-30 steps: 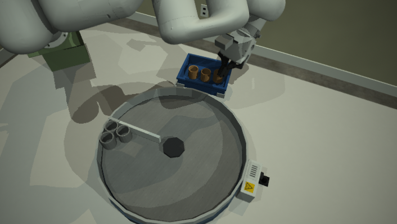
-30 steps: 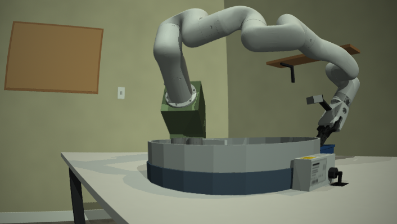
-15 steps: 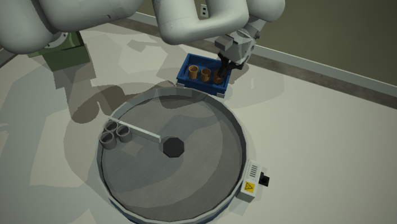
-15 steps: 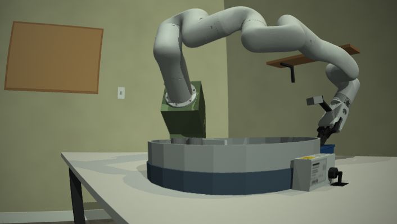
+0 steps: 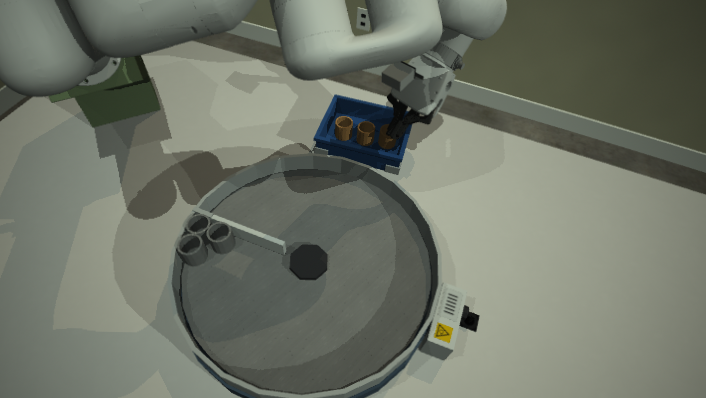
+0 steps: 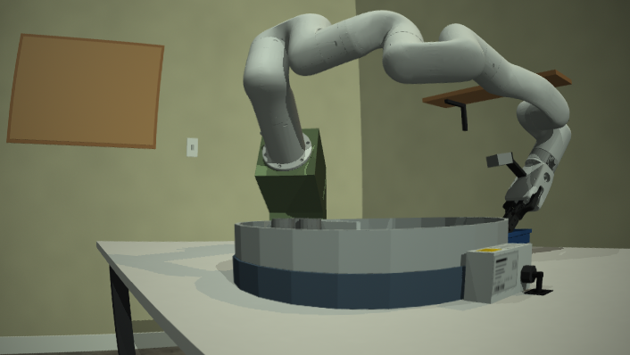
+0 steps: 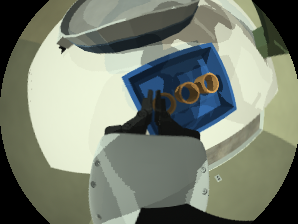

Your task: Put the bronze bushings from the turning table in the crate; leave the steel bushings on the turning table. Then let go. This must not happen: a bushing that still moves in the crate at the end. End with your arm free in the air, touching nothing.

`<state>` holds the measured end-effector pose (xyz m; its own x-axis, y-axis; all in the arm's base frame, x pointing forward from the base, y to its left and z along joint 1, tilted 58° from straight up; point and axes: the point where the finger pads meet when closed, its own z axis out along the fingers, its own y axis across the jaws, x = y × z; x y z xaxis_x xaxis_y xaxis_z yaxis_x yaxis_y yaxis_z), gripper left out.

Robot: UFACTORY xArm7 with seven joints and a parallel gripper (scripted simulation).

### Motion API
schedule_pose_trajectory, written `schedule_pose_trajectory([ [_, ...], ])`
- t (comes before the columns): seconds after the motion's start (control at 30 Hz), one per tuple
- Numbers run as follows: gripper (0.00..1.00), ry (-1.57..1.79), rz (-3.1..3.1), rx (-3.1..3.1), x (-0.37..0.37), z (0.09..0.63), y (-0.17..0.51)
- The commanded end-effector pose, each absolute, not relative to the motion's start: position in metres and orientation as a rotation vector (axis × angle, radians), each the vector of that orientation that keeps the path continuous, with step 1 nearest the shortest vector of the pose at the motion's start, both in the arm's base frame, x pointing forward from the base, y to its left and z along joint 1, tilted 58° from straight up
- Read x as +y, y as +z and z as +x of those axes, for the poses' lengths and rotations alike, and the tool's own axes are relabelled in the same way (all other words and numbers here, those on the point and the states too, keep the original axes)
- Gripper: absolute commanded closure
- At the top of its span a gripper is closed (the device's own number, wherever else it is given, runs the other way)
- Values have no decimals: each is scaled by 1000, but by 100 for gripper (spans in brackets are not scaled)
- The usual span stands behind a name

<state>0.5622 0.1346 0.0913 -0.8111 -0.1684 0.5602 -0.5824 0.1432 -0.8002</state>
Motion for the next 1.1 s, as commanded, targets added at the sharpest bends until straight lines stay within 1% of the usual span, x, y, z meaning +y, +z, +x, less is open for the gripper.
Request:
schedule_pose_trajectory([
  [0.0,100,1711,728,-2094,136,563,91],
  [0.97,100,1711,728,-2094,134,565,89],
  [1.0,89,1711,728,-2094,134,565,89],
  [1.07,89,1711,728,-2094,134,565,89],
])
